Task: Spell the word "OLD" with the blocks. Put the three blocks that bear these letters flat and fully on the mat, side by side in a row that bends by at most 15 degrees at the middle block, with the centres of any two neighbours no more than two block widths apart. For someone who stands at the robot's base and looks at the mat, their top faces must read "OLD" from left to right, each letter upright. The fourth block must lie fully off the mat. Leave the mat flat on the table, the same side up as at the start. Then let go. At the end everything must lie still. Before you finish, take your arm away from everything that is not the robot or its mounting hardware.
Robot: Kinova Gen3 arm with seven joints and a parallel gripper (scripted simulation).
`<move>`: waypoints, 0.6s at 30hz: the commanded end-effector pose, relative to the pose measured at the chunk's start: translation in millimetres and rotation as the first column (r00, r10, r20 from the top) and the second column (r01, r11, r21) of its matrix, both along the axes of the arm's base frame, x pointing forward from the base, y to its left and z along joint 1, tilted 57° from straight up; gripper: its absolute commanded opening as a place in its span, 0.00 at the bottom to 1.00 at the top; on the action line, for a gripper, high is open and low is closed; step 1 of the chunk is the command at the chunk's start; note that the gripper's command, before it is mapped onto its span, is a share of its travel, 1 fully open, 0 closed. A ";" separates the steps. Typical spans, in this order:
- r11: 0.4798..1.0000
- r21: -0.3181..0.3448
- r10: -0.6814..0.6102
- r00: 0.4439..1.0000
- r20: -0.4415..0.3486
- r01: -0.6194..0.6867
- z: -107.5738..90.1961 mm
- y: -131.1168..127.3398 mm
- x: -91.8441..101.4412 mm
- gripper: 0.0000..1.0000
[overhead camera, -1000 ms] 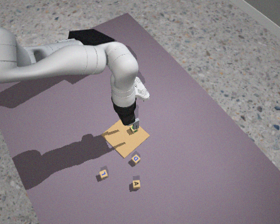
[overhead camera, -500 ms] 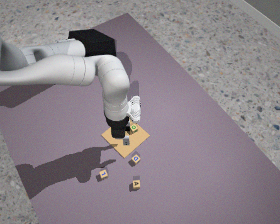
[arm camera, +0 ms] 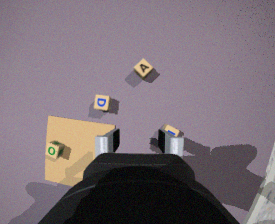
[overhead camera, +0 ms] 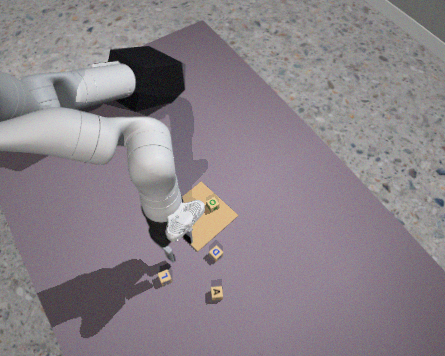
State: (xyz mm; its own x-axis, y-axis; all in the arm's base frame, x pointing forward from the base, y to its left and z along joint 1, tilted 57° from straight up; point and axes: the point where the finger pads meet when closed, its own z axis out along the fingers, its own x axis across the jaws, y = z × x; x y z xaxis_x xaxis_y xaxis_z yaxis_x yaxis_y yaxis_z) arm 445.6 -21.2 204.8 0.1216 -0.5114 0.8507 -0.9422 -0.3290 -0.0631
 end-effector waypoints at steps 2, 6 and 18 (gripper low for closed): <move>0.996 0.063 -0.068 0.992 0.108 0.061 17.9 -7.3 2.5 1.00; 0.988 0.107 -0.132 0.973 0.187 0.114 28.9 -16.3 3.2 1.00; 0.960 0.198 -0.255 0.913 0.318 0.199 47.8 -33.3 2.9 1.00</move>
